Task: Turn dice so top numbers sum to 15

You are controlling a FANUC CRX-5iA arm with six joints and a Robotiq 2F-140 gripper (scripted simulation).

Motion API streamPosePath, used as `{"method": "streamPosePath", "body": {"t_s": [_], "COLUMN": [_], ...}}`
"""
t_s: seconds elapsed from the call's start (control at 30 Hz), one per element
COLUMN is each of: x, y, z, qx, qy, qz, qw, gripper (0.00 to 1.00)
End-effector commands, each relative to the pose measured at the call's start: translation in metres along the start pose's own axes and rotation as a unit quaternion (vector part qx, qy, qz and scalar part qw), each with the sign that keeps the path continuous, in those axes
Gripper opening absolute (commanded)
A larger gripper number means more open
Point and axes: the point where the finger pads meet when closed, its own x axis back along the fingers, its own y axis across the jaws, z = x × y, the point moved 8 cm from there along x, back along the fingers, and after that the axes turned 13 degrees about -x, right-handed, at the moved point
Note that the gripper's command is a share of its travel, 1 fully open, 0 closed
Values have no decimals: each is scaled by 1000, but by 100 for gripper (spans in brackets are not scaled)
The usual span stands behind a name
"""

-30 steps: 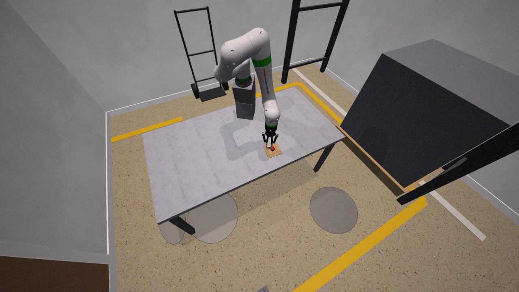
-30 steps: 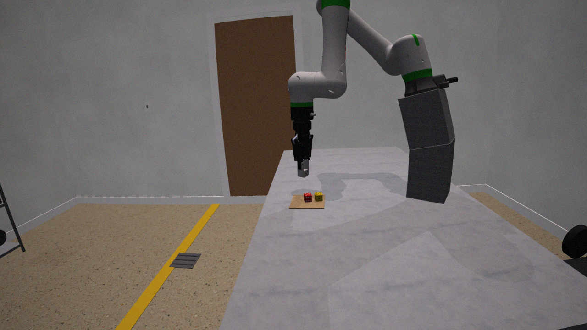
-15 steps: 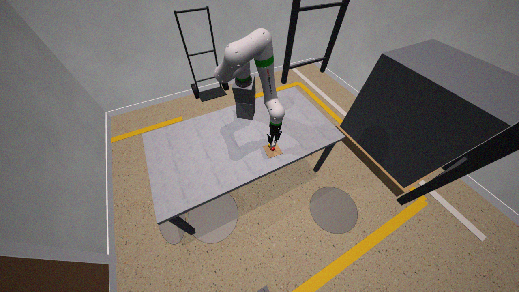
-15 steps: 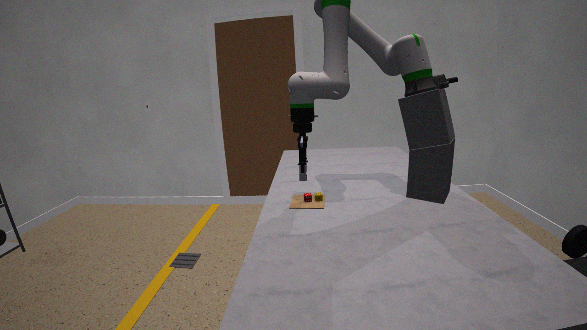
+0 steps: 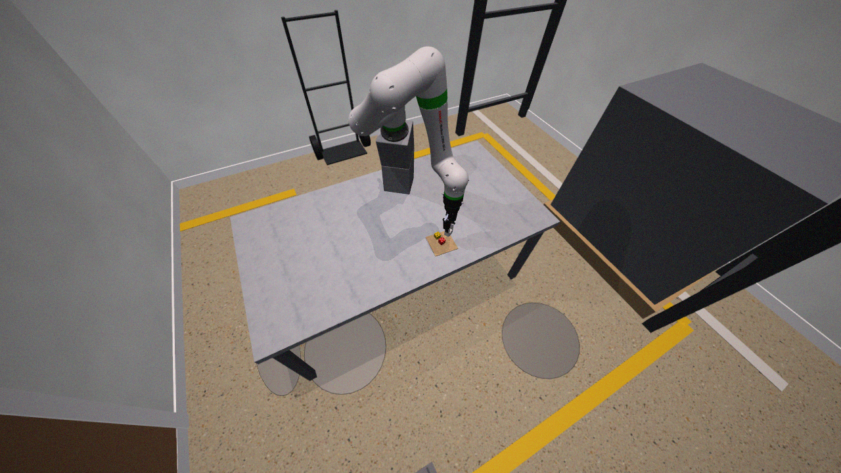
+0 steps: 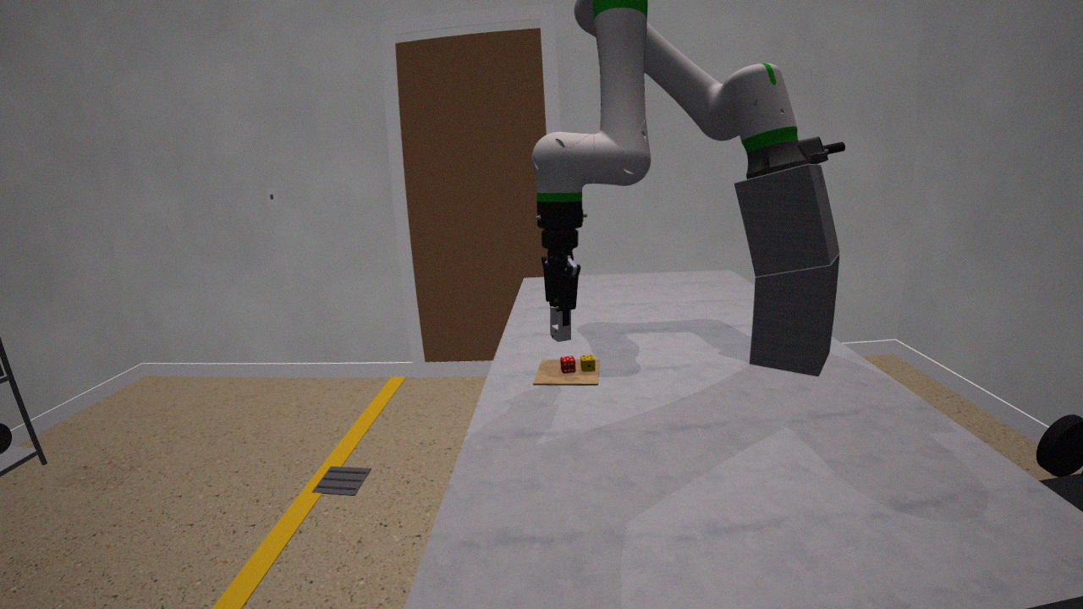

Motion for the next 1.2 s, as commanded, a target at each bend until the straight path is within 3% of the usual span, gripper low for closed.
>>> {"method": "streamPosePath", "body": {"t_s": [0.0, 0.3, 0.33, 0.67, 0.77, 0.83, 0.93, 1.03, 1.1, 1.17], "x": [0, -1, -1, -2, -2, -2, -3, -3, -3, -3], "y": [-11, -31, -39, -63, -74, -74, -86, -92, -99, -102], "z": [6, 9, 9, 11, 11, 11, 11, 11, 11, 11], "qx": [84, 216, 264, 417, 478, 478, 546, 580, 617, 632], "qy": [-22, -21, -20, -18, -17, -17, -15, -14, -14, -13], "qz": [8, 11, 12, 14, 15, 15, 16, 16, 16, 16], "qw": [996, 976, 964, 909, 878, 878, 837, 814, 786, 775], "gripper": [16, 16, 16, 16, 16, 16, 16, 16, 16, 16]}}
